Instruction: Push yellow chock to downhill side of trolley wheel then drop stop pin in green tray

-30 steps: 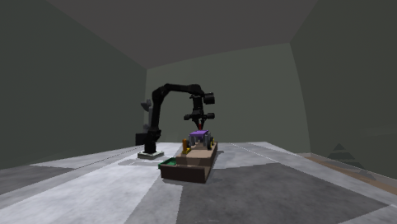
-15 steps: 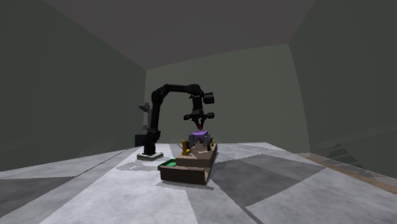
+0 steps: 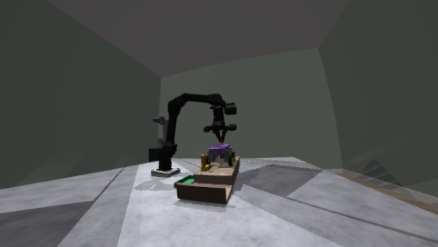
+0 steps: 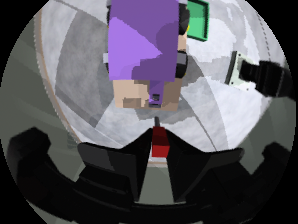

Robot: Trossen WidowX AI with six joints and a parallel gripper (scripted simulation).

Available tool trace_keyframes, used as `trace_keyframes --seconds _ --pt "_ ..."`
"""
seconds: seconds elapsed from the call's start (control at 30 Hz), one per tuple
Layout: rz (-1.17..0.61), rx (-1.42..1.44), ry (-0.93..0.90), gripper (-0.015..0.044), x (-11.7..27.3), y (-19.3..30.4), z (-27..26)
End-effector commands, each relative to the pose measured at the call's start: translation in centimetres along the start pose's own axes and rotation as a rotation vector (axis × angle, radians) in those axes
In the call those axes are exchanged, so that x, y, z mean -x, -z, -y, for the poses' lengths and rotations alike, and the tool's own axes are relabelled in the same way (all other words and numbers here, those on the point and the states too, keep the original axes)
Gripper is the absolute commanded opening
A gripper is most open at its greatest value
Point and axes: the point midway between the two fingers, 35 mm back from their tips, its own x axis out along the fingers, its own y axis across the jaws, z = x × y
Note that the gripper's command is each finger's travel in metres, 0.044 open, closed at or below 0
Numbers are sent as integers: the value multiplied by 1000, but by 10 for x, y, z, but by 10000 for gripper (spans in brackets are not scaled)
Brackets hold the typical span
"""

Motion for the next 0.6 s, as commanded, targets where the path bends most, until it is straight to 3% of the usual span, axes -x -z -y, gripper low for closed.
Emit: trace_keyframes --seconds 0.0,0.57 --pt "-1 1 -8 0 1 7 -4" --pt "-1 0 -5 0 -2 7 40"
